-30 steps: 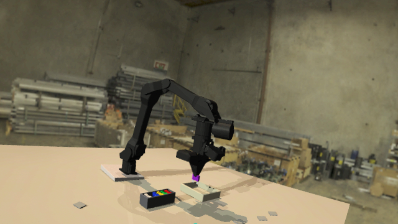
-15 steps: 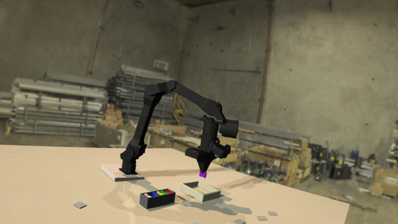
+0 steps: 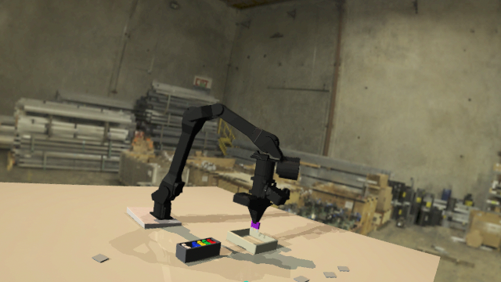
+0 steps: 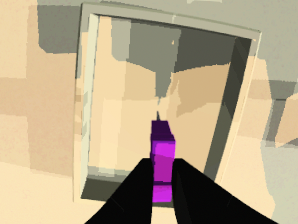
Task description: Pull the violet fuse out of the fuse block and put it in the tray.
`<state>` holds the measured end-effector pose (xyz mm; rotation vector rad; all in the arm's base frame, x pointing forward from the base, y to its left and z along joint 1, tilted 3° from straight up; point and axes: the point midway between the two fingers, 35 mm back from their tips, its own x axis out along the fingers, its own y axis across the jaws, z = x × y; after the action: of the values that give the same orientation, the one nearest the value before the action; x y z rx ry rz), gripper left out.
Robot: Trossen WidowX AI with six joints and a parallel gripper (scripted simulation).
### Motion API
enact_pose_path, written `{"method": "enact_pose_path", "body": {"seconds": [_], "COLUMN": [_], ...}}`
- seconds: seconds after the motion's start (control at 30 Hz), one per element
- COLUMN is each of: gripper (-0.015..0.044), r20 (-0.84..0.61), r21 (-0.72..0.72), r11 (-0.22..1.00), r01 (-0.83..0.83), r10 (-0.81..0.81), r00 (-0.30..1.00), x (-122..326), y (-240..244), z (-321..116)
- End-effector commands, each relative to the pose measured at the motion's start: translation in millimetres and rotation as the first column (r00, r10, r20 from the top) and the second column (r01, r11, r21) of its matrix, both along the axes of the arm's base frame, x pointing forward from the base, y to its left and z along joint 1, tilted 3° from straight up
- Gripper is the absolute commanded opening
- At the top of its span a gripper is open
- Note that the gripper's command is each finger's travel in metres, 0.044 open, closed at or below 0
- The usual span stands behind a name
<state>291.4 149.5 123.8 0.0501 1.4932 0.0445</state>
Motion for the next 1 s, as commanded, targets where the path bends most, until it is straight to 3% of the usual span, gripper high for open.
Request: {"method": "enact_pose_path", "body": {"seconds": [0.0, 0.37, 0.77, 0.97], "gripper": [0.0000, 0.0000, 0.0315, 0.0330], "r20": [-0.004, -0.004, -0.003, -0.004], "r21": [-0.006, -0.006, -0.001, -0.006], "r11": [1.000, 1.000, 1.000, 1.000], "r01": [0.005, 0.005, 0.000, 0.005], "r10": [-0.005, -0.005, 0.000, -0.005], "r00": [1.000, 1.000, 1.000, 1.000], "x": [0, 0, 0, -3], "y": [0, 0, 1, -2], "z": [-9, -21, -18, 19]}}
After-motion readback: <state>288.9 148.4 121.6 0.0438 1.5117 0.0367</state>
